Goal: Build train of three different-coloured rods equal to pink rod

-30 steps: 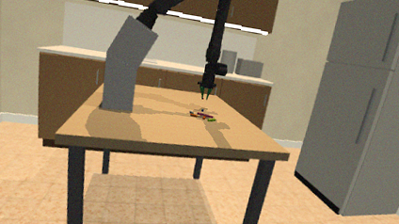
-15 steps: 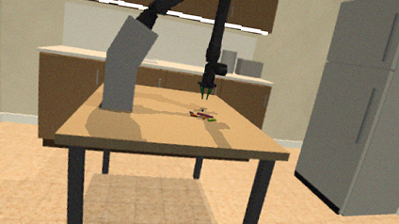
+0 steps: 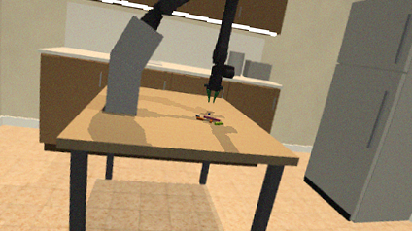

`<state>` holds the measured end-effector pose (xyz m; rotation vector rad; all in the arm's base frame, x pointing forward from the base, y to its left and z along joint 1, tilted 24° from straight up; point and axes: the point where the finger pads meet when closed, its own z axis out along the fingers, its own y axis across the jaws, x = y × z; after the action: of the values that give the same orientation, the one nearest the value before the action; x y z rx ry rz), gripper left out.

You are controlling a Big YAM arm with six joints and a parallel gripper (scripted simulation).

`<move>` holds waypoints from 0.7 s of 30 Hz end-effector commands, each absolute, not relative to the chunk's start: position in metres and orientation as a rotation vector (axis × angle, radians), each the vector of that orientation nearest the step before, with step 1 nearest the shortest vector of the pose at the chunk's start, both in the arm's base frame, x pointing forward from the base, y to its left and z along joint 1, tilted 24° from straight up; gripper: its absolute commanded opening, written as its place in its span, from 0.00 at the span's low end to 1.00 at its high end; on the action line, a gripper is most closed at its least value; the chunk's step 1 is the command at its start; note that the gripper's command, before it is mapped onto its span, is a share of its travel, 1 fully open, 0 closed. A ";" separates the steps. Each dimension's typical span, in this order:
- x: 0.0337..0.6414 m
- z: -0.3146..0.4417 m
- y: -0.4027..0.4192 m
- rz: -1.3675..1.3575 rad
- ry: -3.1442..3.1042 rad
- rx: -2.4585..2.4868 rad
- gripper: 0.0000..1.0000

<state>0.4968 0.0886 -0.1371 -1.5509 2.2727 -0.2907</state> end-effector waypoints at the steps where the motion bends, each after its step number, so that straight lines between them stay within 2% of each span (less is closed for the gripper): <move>1: 0.500 -0.128 0.084 -0.303 2.264 -1.549 0.23; 21: 0.507 -0.149 0.083 -0.303 2.267 -1.547 0.23</move>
<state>0.4994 0.0891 -0.1461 -1.5562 2.2758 -0.2886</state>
